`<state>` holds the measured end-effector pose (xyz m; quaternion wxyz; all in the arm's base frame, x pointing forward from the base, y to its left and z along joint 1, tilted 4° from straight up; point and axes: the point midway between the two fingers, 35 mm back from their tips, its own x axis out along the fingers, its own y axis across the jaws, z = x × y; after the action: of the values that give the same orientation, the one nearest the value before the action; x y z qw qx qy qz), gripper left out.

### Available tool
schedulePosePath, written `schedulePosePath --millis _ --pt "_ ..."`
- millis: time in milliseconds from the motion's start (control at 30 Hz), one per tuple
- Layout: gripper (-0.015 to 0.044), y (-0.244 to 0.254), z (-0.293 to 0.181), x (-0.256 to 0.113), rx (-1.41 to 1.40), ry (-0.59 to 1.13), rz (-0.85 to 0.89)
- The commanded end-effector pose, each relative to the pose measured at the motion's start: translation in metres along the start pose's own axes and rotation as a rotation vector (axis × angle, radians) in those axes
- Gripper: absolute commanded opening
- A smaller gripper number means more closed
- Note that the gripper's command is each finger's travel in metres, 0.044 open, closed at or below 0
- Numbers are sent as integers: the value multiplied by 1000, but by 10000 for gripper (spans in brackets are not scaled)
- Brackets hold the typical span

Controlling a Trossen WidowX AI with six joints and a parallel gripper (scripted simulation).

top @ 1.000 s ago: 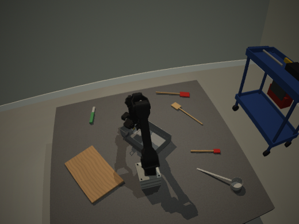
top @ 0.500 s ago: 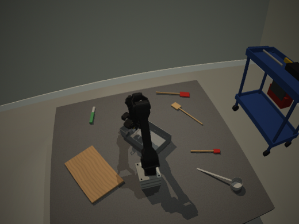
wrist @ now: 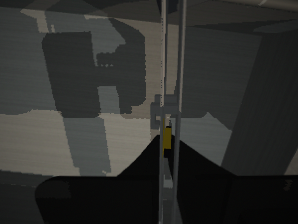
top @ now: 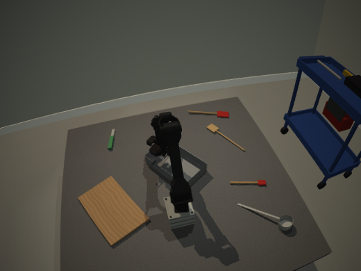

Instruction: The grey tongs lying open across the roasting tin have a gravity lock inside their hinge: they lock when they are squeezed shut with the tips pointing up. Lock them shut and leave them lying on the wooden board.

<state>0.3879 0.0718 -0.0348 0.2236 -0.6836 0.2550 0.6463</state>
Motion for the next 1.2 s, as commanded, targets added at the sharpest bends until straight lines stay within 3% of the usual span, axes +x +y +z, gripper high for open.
schedulePosePath --millis 0,100,333,800,1167 --pt "-150 -1 -1 -3 1 1 -2" --pt "-150 -4 -3 -27 0 0 -1" --pt "-150 -2 -1 -124 -4 -5 3" --pt "-150 -3 2 -123 -21 -8 9" --pt "-150 -39 60 -125 -243 -15 -2"
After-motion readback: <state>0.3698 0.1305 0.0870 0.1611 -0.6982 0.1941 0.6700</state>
